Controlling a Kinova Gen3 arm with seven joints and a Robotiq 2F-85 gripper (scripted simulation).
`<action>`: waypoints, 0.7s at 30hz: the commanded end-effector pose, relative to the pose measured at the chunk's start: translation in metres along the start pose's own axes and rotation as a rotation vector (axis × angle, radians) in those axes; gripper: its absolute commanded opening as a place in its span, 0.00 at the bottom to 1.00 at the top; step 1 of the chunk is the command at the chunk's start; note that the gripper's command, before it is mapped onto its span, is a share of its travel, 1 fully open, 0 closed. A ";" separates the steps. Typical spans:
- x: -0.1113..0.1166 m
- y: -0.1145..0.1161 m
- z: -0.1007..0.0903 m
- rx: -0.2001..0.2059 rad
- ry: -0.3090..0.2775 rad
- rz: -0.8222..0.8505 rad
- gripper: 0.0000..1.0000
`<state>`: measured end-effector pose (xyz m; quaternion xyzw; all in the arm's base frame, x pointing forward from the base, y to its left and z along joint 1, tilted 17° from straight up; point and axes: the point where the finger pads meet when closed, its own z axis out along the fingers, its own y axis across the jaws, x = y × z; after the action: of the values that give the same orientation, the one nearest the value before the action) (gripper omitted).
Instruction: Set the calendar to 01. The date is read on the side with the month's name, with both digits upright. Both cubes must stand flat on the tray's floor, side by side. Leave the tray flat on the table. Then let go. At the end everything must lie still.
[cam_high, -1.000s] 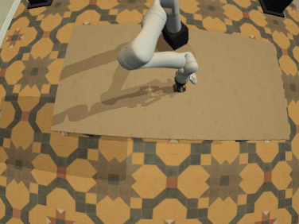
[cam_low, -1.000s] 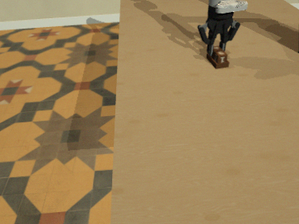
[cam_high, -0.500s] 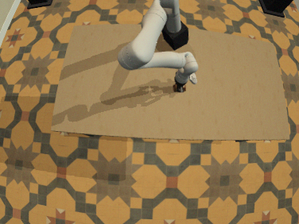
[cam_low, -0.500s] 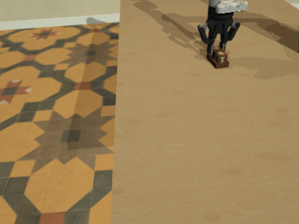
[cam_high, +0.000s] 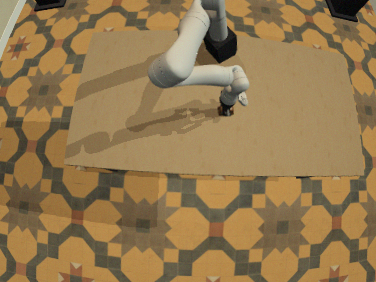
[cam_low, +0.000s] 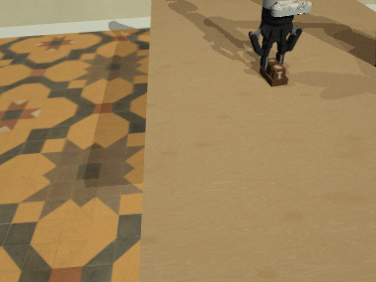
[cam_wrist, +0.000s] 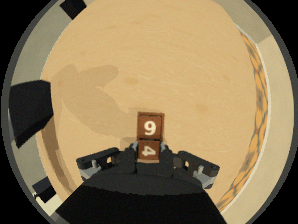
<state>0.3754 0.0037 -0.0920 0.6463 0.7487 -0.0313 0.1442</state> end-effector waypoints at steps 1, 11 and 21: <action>-0.003 0.003 0.001 -0.006 -0.004 0.011 0.28; -0.003 0.003 0.001 -0.006 -0.004 0.011 0.28; -0.003 0.003 0.001 -0.006 -0.004 0.011 0.36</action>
<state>0.3754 0.0037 -0.0920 0.6463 0.7487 -0.0313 0.1442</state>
